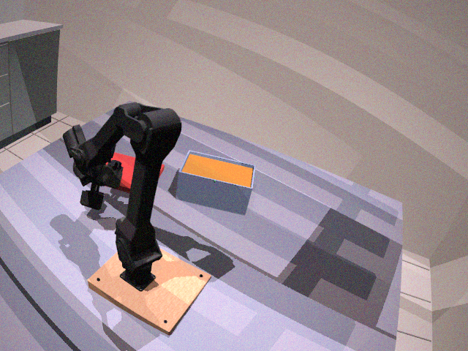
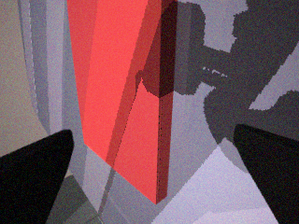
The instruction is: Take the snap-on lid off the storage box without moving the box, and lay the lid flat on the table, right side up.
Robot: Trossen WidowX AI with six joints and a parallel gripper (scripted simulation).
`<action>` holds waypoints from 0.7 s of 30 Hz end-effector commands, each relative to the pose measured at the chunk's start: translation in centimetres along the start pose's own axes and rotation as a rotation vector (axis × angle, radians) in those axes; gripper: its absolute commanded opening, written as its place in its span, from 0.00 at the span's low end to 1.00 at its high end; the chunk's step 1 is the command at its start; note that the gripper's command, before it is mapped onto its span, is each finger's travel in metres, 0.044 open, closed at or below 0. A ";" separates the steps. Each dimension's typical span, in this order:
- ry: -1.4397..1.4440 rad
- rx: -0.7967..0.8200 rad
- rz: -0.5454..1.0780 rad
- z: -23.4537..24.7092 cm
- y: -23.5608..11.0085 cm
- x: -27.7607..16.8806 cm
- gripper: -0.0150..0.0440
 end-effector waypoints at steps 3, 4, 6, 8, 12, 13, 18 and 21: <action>0.001 0.001 -0.004 -0.1 -0.5 0.0 1.00; 0.001 0.001 -0.004 0.0 -0.6 0.0 1.00; 0.001 0.001 -0.004 0.3 -0.9 -0.1 1.00; 0.001 0.001 -0.004 0.5 -1.3 -0.1 1.00; 0.001 0.001 -0.004 0.9 -2.0 -0.2 1.00; 0.001 0.001 -0.004 1.0 -2.1 -0.3 1.00; 0.001 0.000 -0.004 1.4 -3.0 -0.4 1.00; 0.002 0.000 -0.004 1.7 -3.5 -0.4 1.00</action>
Point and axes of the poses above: the point midway between the two fingers, 35 mm back from their tips, its own y axis out along the fingers, its own z axis across the jaws, x = y × z, the point moved 4 cm from there along -y, back along the fingers, and after that the axes turned 12 degrees about y, right-handed, at the moved point
